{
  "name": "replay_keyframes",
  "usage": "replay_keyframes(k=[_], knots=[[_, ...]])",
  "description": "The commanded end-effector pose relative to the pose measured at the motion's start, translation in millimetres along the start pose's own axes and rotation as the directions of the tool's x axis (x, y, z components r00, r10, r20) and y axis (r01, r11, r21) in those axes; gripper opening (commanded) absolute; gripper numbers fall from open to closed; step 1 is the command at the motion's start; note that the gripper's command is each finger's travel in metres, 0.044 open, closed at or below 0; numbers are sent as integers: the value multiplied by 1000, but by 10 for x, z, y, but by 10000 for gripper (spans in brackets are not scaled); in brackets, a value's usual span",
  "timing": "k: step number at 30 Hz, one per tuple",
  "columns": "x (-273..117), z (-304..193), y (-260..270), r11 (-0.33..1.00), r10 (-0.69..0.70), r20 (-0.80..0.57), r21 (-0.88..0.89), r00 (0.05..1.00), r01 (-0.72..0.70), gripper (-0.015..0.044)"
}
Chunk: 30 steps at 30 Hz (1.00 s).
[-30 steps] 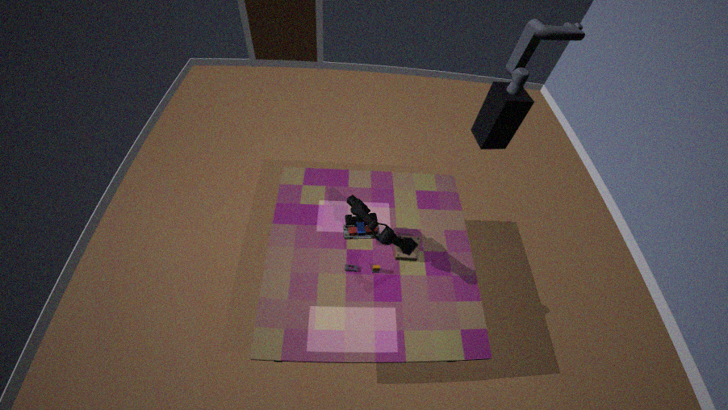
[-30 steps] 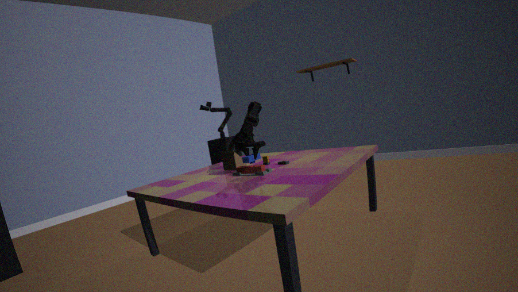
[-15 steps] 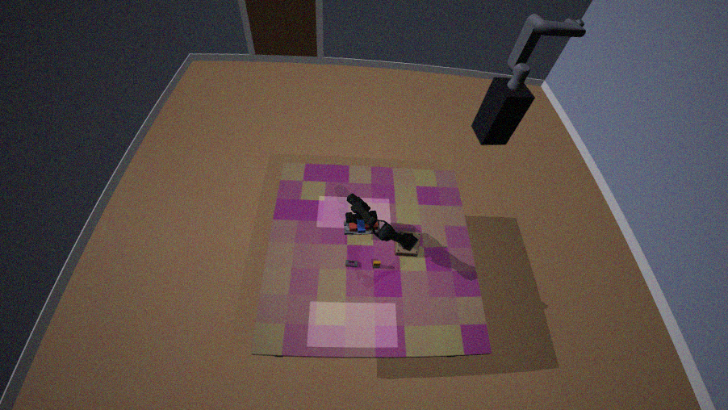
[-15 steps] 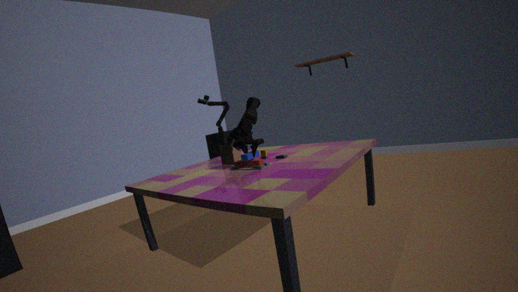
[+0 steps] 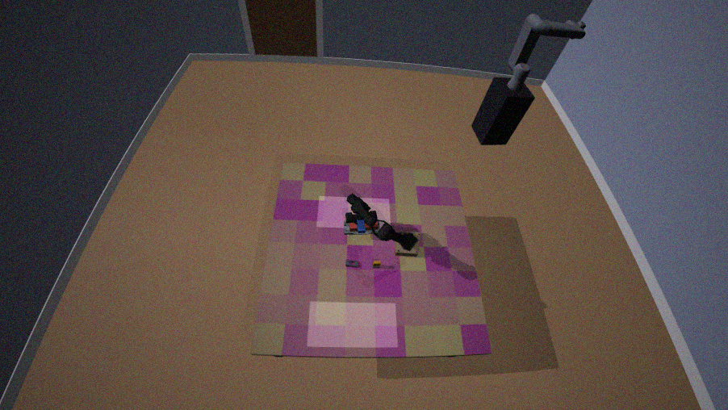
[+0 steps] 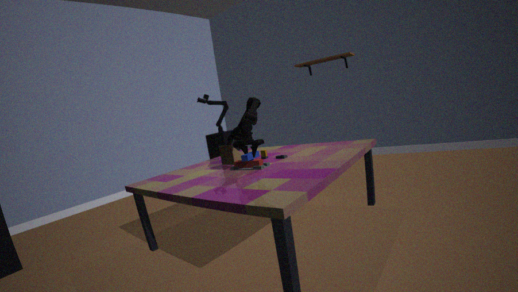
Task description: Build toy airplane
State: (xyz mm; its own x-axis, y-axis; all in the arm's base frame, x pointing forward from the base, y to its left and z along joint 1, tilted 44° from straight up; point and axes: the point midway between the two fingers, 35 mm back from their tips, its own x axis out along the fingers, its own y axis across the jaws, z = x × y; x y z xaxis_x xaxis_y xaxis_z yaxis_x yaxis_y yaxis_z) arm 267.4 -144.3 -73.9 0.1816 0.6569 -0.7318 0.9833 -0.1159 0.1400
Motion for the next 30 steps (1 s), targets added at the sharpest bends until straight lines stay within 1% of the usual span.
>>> replay_keyframes(k=[1,16,17,23,25,28,30], knots=[[-5,-1,1,1000,1,0,0,1000,-1,30],[-5,-1,1,1000,1,0,0,1000,-1,424],[-5,-1,1,1000,1,0,0,1000,-1,440],[-32,3,4,1000,1,1,0,1000,-1,440],[-255,21,21,1000,1,3,2,1000,-1,440],[-758,16,9,1000,1,3,5,1000,-1,440],[-875,5,-3,1000,1,2,6,1000,-1,440]])
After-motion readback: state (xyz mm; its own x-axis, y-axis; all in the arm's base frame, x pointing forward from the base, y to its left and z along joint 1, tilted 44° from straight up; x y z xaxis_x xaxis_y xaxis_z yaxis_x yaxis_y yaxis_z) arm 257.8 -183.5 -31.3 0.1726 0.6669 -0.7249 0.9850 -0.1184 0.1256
